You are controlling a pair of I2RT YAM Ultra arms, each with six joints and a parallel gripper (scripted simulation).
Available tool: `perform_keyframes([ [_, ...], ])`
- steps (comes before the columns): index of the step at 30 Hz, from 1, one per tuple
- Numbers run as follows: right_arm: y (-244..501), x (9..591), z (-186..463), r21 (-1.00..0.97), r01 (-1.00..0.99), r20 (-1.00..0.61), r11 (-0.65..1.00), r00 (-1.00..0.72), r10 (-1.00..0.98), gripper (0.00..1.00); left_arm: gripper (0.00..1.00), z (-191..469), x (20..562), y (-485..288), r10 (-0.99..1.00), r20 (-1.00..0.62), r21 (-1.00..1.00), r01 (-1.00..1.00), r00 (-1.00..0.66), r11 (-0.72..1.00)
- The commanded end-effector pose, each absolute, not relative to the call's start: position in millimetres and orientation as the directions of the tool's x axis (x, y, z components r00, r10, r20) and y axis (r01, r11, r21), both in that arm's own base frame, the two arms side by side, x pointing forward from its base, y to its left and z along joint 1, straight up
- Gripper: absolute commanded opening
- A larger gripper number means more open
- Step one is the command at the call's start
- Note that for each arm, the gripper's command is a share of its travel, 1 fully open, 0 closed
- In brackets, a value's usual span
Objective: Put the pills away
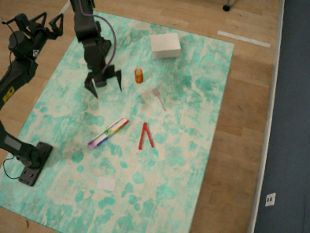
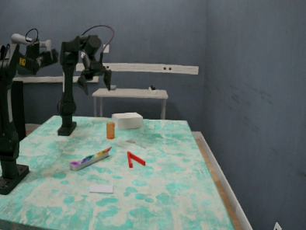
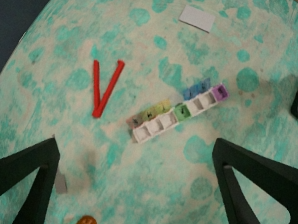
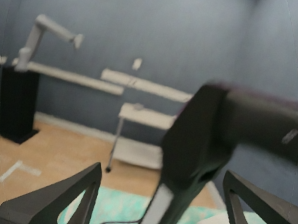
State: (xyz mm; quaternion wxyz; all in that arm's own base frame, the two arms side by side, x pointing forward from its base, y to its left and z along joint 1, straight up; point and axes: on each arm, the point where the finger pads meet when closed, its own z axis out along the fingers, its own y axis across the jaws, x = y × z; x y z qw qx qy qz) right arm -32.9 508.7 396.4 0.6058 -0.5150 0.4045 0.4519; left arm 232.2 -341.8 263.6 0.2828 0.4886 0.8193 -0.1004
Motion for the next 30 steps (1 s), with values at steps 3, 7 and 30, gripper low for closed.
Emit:
perform_keyframes([
  [3, 525.6, -34.4, 372.9, -0.284, -0.957, -0.955, 0.056, 0.287, 0.078, 1.0, 1.0, 287.1, 199.6, -274.2, 0.727, -0.554, 0.086, 0.84, -0.407, 0.536],
  [7, 526.3, -39.0, 363.6, -0.29, -0.956, -0.954, 0.041, 0.292, 0.063, 1.0, 1.0, 292.2, 178.7, -237.7, 0.717, -0.553, 0.076, 0.832, -0.424, 0.55],
  [30, 530.2, -51.1, 334.8, -0.302, -0.953, -0.953, 0.0, 0.302, 0.015, 1.0, 1.0, 286.0, 78.6, -90.0, 0.588, -0.697, 0.05, 0.791, -0.41, 0.61],
])
